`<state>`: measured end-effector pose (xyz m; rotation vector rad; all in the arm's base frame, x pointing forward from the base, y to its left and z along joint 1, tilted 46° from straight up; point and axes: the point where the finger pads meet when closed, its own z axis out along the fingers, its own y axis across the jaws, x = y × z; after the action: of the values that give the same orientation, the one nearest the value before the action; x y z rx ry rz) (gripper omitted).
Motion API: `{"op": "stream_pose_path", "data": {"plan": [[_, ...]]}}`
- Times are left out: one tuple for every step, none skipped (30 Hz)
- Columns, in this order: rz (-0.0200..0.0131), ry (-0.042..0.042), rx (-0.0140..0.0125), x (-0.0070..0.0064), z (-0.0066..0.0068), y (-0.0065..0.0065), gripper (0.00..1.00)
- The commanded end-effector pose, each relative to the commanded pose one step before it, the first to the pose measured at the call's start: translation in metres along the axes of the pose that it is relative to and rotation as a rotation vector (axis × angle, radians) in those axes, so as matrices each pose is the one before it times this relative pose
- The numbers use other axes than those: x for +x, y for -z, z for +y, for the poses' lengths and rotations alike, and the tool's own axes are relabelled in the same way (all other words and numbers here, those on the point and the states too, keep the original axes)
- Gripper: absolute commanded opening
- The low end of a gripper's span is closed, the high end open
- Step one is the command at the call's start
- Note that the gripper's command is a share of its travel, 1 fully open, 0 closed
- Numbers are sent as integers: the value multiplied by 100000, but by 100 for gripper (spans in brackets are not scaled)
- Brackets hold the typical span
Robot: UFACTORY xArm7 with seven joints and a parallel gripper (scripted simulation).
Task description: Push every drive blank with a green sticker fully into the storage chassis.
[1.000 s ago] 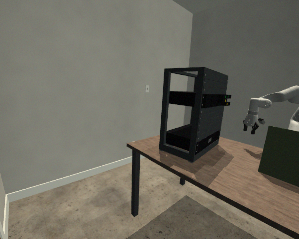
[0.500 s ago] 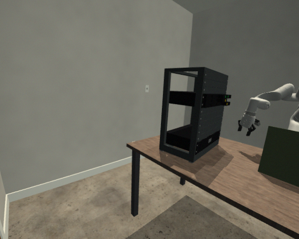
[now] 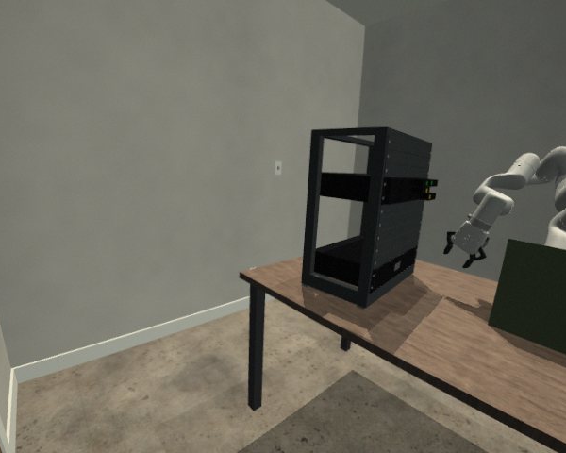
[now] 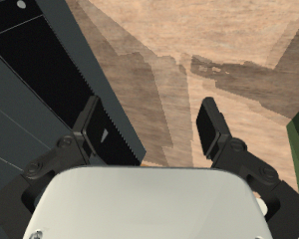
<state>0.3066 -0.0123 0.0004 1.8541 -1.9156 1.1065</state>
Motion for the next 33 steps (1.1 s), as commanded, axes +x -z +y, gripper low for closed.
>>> {"op": "stream_pose_path", "data": {"plan": [[-1426, 10568, 10566, -3246, 1705, -443, 100], [-349, 2531, 2109, -470, 393, 8, 100], [-272, 2493, 2151, -401, 348, 15, 100], [-192, 2445, 2195, -331, 297, 23, 100], [-109, 2384, 2241, -261, 241, 33, 100], [-26, 2313, 2289, -192, 179, 45, 100], [0, 0, 0, 0, 0, 0, 100], [0, 0, 0, 0, 0, 0, 100], [56, 2230, 2339, -125, 114, 59, 100], [137, 2136, 2390, -60, 44, 76, 100], [216, 2031, 2443, 2, -28, 94, 100], [291, 1916, 2497, 61, -102, 115, 100], [360, 1792, 2552, 115, -177, 137, 100], [424, 1659, 2606, 164, -252, 161, 100], [480, 1519, 2660, 208, -326, 187, 100], [528, 1373, 2712, 246, -399, 214, 100], [568, 1221, 2762, 279, -469, 241, 100], [599, 1065, 2808, 306, -535, 270, 100], [621, 906, 2850, 327, -597, 298, 100], [633, 746, 2886, 343, -655, 326, 100], [636, 587, 2916, 354, -707, 353, 100], [629, 428, 2939, 360, -753, 380, 100], [614, 274, 2954, 361, -792, 404, 100], [0, 0, 0, 0, 0, 0, 100], [0, 0, 0, 0, 0, 0, 100], [591, 123, 2960, 358, -825, 427, 100], [561, -22, 2957, 352, -852, 448, 100], [525, -160, 2944, 342, -871, 467, 100], [483, -289, 2921, 330, -885, 482, 100], [437, -410, 2888, 316, -891, 495, 100], [388, -520, 2844, 300, -892, 505, 100], [337, -620, 2791, 283, -887, 511, 100], [285, -708, 2728, 265, -876, 515, 100]]}}
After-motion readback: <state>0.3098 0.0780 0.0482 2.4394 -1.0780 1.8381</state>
